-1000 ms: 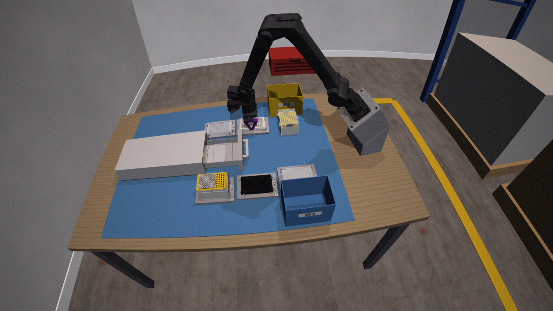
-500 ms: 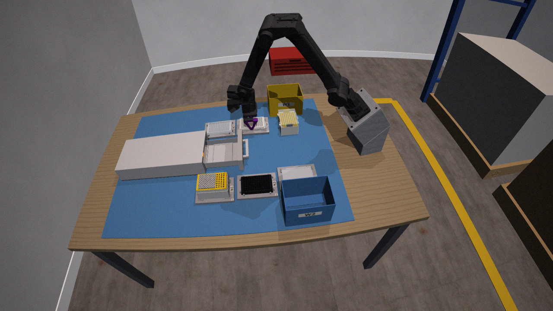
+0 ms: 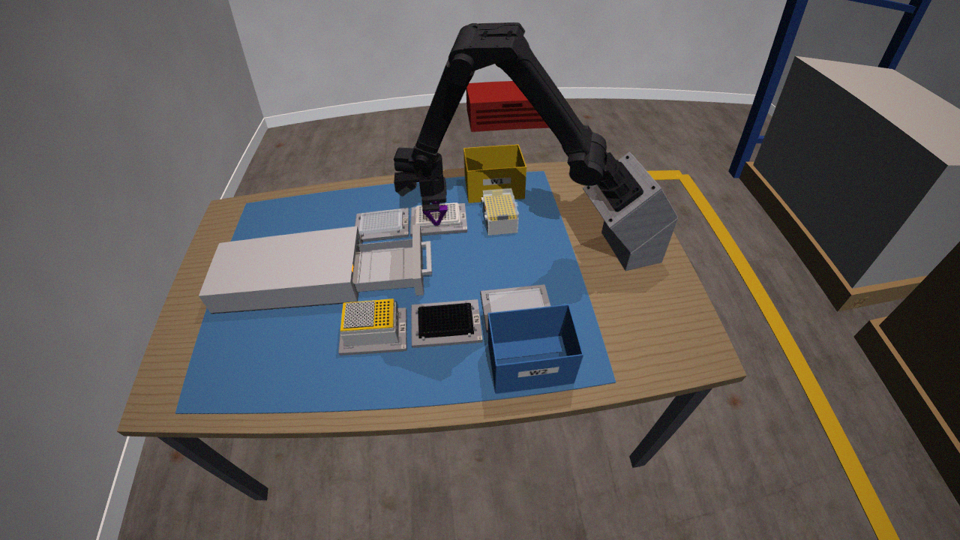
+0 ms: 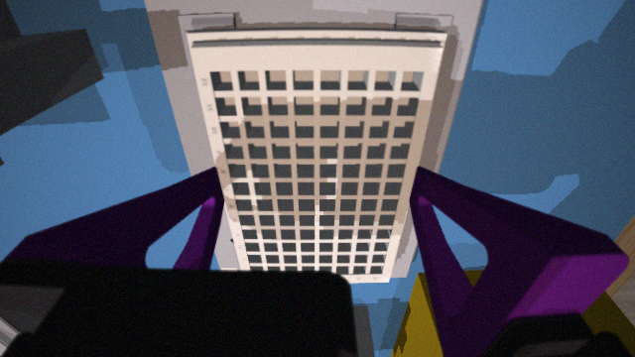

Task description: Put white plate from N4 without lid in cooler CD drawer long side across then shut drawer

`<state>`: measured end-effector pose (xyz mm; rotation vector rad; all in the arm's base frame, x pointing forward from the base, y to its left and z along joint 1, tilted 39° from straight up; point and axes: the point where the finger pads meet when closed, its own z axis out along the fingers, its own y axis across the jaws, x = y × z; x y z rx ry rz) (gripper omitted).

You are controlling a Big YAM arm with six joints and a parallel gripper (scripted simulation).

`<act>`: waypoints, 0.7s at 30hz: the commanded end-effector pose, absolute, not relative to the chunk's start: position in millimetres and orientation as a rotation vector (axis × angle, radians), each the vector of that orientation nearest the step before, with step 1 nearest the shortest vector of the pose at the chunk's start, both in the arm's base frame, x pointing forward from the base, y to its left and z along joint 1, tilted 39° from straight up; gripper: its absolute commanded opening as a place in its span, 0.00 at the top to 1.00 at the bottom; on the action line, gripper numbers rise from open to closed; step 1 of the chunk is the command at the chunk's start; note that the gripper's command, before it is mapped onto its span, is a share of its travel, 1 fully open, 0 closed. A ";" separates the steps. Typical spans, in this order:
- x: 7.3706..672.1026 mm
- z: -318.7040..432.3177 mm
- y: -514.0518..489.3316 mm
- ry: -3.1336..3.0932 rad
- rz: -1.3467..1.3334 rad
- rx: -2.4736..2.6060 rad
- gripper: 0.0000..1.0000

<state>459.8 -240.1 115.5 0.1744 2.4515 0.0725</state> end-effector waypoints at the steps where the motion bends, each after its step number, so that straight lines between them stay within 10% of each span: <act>1: 451.0 126.8 -244.7 2.440 0.059 0.180 1.00; 21: 444.4 134.7 -245.8 2.439 0.056 0.179 1.00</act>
